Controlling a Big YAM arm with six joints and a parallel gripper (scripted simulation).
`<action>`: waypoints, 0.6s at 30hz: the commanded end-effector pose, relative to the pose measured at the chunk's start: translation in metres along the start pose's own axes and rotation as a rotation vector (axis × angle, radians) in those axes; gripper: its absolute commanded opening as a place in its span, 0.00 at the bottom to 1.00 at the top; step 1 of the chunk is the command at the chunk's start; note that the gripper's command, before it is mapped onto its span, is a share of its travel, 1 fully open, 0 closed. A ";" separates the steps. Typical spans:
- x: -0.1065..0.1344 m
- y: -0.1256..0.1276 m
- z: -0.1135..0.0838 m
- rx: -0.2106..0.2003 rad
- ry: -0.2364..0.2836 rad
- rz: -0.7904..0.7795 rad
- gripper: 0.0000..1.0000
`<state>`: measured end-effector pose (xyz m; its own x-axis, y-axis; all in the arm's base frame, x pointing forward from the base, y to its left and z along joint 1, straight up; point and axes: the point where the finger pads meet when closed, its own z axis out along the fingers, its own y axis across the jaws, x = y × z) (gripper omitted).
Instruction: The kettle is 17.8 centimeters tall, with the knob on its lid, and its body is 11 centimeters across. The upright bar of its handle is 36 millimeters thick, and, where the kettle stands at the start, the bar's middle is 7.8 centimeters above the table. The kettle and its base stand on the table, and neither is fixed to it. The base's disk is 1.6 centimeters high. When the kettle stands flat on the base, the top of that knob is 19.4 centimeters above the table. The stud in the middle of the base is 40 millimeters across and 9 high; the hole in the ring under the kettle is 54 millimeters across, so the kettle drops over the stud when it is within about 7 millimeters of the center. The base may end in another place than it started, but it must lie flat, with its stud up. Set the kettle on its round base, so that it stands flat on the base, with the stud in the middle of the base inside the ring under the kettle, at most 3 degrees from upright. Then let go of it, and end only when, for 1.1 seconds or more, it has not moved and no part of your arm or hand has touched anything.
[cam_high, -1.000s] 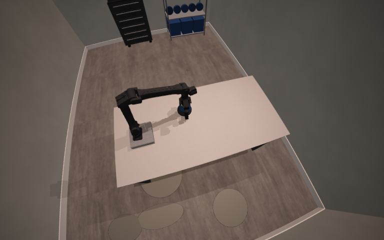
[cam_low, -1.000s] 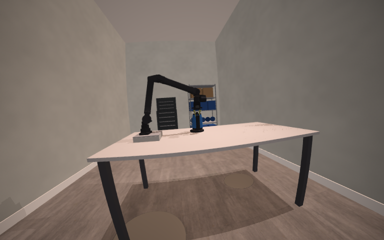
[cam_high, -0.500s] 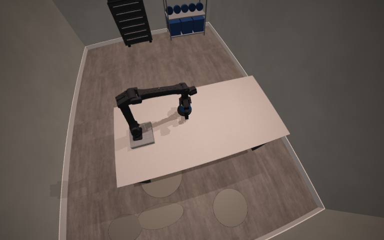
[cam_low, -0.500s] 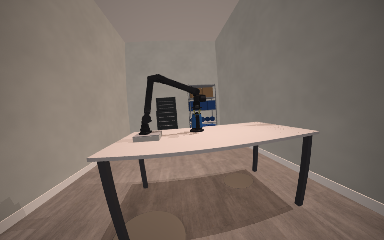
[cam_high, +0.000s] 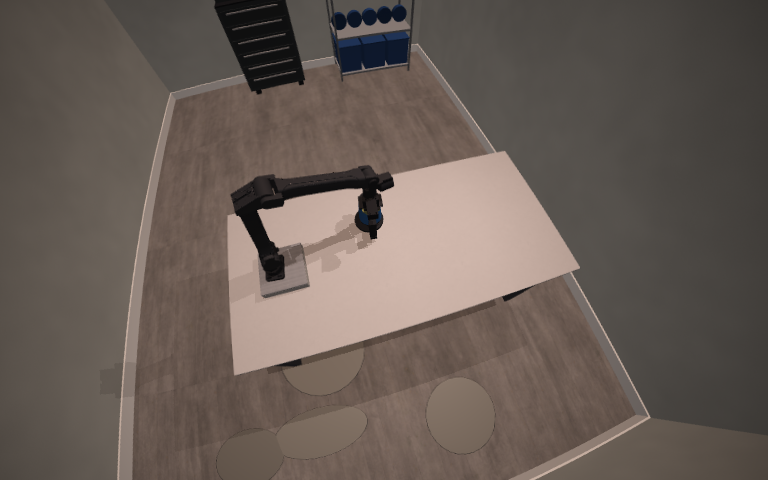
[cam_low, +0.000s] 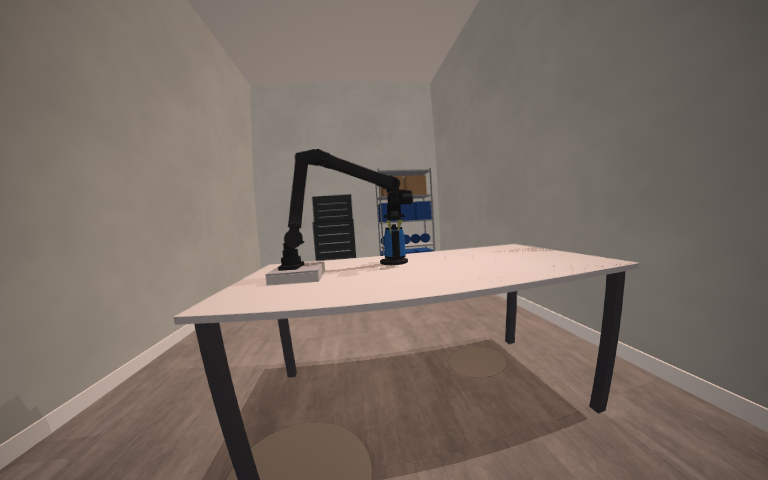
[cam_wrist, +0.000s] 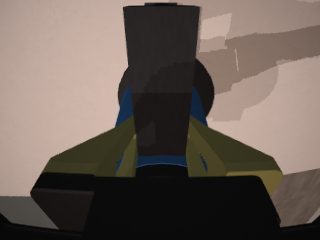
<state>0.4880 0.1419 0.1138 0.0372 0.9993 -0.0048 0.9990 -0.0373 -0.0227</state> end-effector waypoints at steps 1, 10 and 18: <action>0.004 0.014 -0.028 -0.068 0.027 0.009 0.00; 0.004 0.013 -0.024 -0.064 0.026 0.009 0.00; 0.004 0.014 -0.025 -0.067 0.027 0.009 0.00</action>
<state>0.4880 0.1420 0.1128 0.0372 0.9993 -0.0048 0.9991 -0.0373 -0.0225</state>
